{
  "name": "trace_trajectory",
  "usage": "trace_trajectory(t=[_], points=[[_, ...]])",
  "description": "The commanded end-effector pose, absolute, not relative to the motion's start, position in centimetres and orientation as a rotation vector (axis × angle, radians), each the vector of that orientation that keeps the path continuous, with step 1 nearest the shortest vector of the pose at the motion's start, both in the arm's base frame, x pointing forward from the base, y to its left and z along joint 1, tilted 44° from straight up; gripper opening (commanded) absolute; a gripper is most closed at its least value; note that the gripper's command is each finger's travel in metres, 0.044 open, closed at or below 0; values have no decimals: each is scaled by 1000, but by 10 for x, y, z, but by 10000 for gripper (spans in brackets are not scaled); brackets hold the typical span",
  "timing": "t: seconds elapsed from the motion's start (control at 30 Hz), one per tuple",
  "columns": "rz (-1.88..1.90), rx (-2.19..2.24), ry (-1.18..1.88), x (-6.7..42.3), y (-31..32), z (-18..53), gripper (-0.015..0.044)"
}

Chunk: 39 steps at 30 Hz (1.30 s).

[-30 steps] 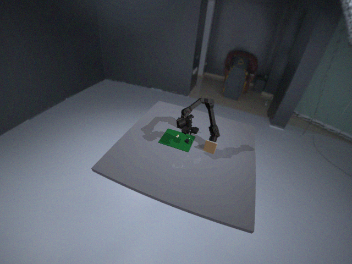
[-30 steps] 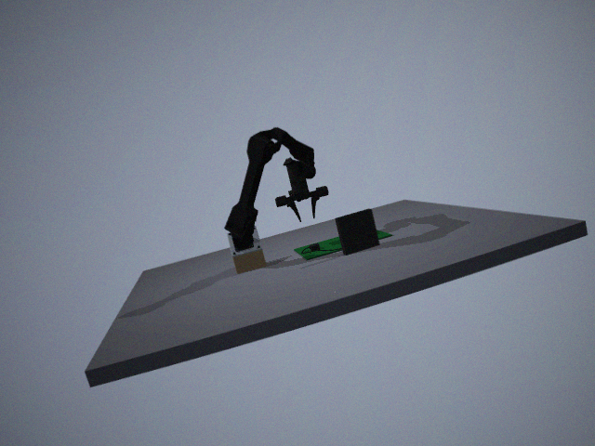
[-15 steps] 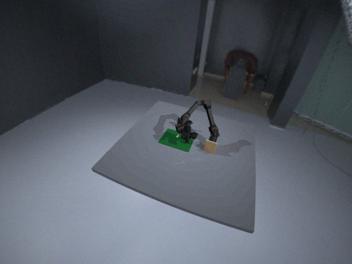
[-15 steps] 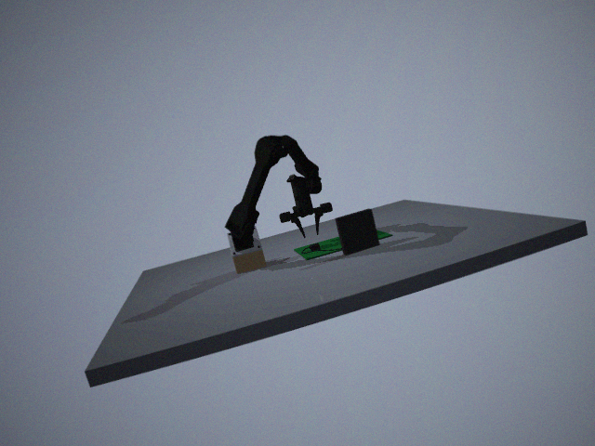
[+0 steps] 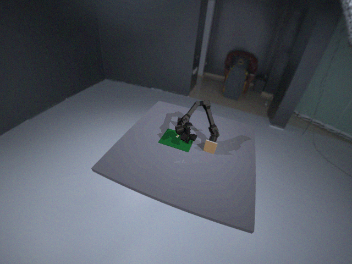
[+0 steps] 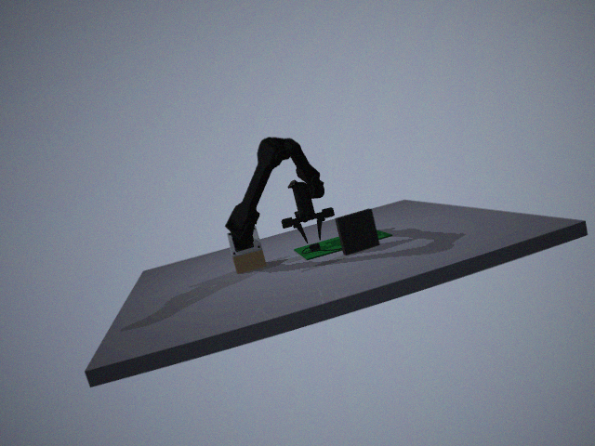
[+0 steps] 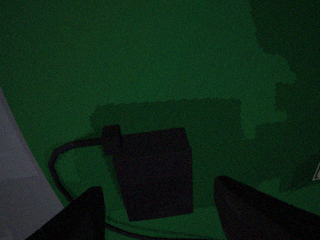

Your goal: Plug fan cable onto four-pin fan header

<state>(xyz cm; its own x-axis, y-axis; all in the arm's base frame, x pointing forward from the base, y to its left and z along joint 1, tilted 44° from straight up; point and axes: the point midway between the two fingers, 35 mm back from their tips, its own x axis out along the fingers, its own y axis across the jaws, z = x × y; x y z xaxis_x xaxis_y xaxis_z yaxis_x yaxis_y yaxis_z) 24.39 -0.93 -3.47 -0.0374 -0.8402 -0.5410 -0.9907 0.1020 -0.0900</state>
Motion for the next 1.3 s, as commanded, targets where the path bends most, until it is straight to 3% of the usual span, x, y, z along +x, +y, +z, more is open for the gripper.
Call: trace_trajectory(t=[0.0, 0.47, 0.6, 0.93, 1.0, 1.27], points=[[433, -1794, 1927, 243, -15, -40, 210], [431, -1795, 1928, 242, -28, -52, 210], [429, -1784, 1928, 243, -25, -50, 105], [429, -1784, 1928, 243, -25, -50, 38], [430, -1784, 1927, 243, -24, -49, 0], [437, -1784, 1923, 246, -7, -34, 0]])
